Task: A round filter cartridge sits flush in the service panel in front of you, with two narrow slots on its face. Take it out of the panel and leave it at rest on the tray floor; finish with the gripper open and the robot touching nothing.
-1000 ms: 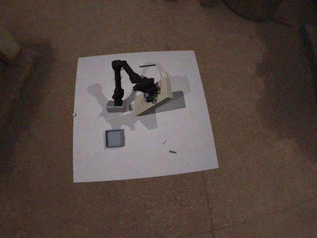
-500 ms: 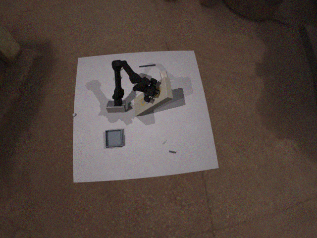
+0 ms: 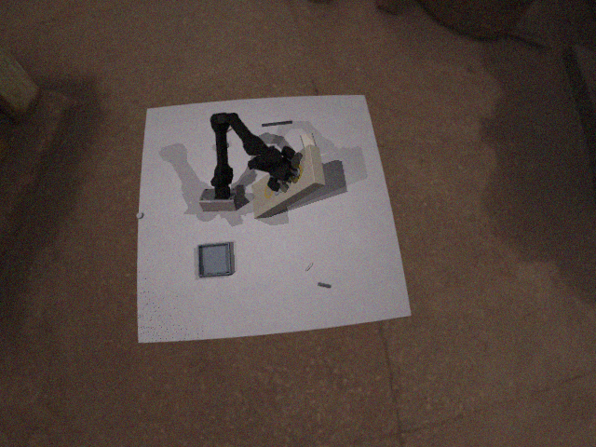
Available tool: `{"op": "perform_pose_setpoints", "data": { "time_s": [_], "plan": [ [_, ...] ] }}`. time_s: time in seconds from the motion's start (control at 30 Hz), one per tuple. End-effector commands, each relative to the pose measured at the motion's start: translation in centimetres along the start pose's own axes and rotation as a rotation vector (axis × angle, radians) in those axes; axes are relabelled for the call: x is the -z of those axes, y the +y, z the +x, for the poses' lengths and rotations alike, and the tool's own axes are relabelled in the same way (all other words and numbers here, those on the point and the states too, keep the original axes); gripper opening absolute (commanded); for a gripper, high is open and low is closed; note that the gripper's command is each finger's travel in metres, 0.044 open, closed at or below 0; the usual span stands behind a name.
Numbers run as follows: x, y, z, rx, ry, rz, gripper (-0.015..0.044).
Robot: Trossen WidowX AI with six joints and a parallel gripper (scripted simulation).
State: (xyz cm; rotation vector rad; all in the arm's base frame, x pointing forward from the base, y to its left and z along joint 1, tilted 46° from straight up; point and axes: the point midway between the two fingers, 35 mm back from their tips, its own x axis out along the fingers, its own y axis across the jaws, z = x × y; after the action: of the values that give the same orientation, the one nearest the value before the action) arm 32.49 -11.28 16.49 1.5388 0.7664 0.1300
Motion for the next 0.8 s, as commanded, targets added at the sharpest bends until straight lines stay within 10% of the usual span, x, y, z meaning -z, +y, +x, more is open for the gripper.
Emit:
{"op": "perform_pose_setpoints", "data": {
  "time_s": [0.0,0.77],
  "plan": [
    [-0.3,-0.5,-1.4,0.012,-0.010,0.005,0.0000],
    [1.2,-1.5,-5.8,-0.008,-0.012,-0.015,0.0000]
  ]
}}
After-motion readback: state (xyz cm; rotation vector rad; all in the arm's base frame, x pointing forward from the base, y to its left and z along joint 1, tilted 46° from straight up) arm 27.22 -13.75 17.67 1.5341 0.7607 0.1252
